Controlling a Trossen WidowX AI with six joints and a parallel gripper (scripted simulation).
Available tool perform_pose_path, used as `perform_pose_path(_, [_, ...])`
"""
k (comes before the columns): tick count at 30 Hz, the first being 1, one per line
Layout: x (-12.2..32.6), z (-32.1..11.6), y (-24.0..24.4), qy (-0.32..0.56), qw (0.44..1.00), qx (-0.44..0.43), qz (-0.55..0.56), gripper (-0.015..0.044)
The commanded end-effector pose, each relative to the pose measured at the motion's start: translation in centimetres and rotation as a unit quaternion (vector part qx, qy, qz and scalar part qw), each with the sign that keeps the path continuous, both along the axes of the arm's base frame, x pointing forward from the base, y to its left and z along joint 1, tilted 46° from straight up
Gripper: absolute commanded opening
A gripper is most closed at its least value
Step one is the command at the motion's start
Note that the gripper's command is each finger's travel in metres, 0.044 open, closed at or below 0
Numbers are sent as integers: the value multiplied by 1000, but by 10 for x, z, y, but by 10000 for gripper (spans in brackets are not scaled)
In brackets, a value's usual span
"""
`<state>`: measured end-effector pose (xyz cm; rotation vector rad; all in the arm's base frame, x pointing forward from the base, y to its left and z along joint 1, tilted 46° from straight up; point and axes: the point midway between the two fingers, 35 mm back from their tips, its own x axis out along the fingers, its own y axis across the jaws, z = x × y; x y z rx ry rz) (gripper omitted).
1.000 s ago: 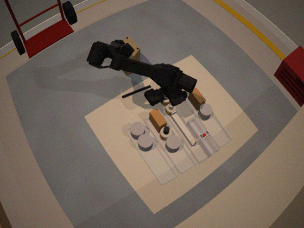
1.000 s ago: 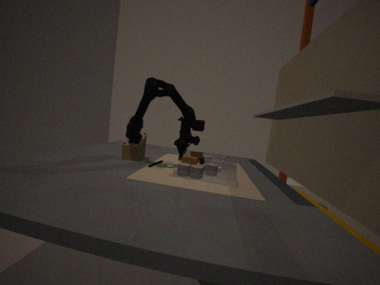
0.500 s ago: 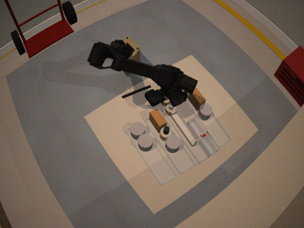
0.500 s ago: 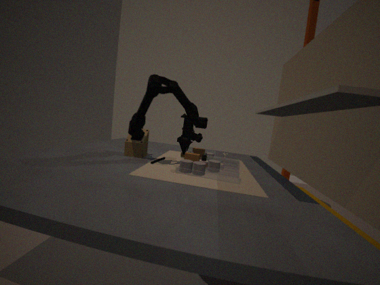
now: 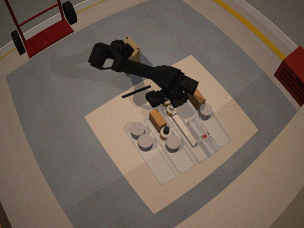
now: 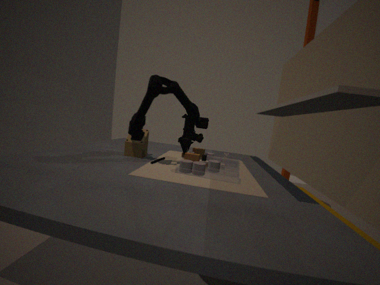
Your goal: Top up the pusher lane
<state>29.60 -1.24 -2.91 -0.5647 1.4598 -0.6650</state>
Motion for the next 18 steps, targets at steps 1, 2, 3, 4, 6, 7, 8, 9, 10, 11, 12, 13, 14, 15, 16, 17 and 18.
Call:
perform_pose_path(1, [10,2,0,-12,1000,0,1,0])
perform_pose_path(2, [10,2,0,-12,1000,0,1,0])
perform_pose_path(3, [10,2,0,-12,1000,0,1,0])
perform_pose_path(4, [11,2,0,-12,1000,0,1,0])
perform_pose_path(6, [12,3,0,-12,1000,0,1,0])
perform_pose_path(7, [12,3,0,-12,1000,0,1,0])
perform_pose_path(8, [13,3,0,-12,1000,0,1,0])
perform_pose_path(9, [13,3,0,-12,1000,0,1,0])
perform_pose_path(10, [13,3,0,-12,1000,0,1,0])
perform_pose_path(11, [14,3,0,-12,1000,0,1,0])
perform_pose_path(12, [14,3,-1,-12,1000,0,1,0])
perform_pose_path(13, [15,3,-1,-12,1000,0,1,0])
perform_pose_path(14, [15,3,-1,-12,1000,0,1,0])
perform_pose_path(15, [16,3,-1,-12,1000,0,1,0])
perform_pose_path(16, [16,3,-1,-12,1000,0,1,0])
perform_pose_path(17, [16,3,-1,-12,1000,0,1,0])
perform_pose_path(18, [17,3,-1,-12,1000,0,1,0])
